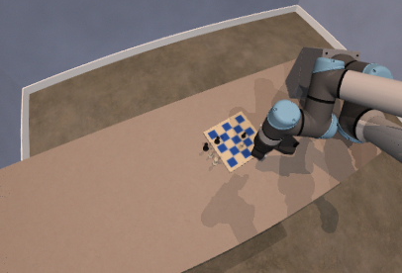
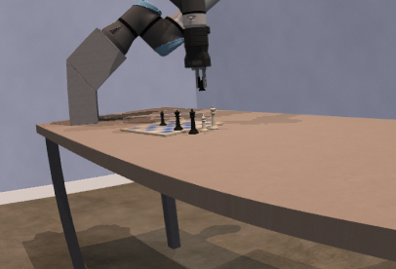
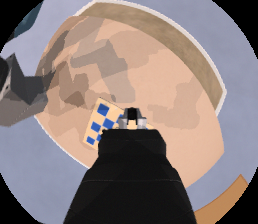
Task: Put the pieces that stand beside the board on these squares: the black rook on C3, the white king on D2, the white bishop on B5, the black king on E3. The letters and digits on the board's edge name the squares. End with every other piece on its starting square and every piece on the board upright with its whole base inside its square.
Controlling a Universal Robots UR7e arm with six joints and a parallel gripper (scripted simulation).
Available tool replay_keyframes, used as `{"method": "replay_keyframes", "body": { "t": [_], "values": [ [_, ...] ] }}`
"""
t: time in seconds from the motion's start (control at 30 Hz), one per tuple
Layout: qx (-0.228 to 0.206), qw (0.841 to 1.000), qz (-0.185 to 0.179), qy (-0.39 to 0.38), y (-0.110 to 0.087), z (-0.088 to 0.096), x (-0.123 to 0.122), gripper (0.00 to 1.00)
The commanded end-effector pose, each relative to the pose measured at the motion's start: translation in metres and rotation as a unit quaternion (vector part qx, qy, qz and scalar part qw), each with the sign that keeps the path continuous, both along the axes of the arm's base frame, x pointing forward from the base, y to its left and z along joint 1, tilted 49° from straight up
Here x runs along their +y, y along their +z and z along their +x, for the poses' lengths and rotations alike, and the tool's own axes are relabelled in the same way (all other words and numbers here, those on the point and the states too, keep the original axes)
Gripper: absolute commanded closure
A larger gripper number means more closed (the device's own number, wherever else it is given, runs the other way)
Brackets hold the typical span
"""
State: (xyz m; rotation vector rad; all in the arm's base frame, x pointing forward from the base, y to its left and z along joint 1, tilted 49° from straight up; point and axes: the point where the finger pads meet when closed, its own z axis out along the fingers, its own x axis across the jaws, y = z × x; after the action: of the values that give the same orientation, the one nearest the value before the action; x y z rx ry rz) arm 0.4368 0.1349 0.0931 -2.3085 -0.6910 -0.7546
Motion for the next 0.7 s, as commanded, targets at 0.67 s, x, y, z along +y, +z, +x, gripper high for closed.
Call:
{"method": "replay_keyframes", "body": {
  "t": [0.67],
  "values": [
    [-0.023, 0.999, -0.013, 0.023, -0.018, 0.009, -0.029, 1.0]
  ]
}}
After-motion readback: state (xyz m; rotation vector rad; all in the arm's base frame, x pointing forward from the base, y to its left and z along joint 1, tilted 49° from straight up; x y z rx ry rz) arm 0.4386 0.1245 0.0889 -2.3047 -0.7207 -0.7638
